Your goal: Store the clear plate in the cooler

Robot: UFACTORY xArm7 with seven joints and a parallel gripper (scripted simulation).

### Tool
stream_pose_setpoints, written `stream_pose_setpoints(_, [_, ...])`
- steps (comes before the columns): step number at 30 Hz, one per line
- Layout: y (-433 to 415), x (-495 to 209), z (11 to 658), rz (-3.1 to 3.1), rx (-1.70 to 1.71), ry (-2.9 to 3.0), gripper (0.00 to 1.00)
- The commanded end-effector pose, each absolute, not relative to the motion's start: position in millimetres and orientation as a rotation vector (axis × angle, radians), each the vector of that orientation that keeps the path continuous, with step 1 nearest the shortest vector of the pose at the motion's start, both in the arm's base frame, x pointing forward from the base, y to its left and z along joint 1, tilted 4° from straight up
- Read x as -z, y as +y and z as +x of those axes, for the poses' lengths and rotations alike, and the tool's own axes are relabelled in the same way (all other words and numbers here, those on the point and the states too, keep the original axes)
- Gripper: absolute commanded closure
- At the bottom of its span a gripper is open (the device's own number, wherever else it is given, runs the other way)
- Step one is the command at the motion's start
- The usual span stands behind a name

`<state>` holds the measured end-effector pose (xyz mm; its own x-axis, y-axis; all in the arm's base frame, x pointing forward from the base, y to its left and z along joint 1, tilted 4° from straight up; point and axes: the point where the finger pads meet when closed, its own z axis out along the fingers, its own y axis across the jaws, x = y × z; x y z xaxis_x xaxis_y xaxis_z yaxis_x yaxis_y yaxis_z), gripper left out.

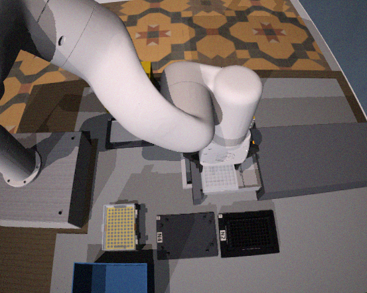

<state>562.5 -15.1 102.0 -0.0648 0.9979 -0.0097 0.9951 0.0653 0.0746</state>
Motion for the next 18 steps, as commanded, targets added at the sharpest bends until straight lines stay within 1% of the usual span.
stream_pose_setpoints(1, [-3,-105,571,2.105,-0.077,2.246,1.00])
stream_pose_setpoints(18, [29,-106,588,2.105,-0.078,2.246,1.00])
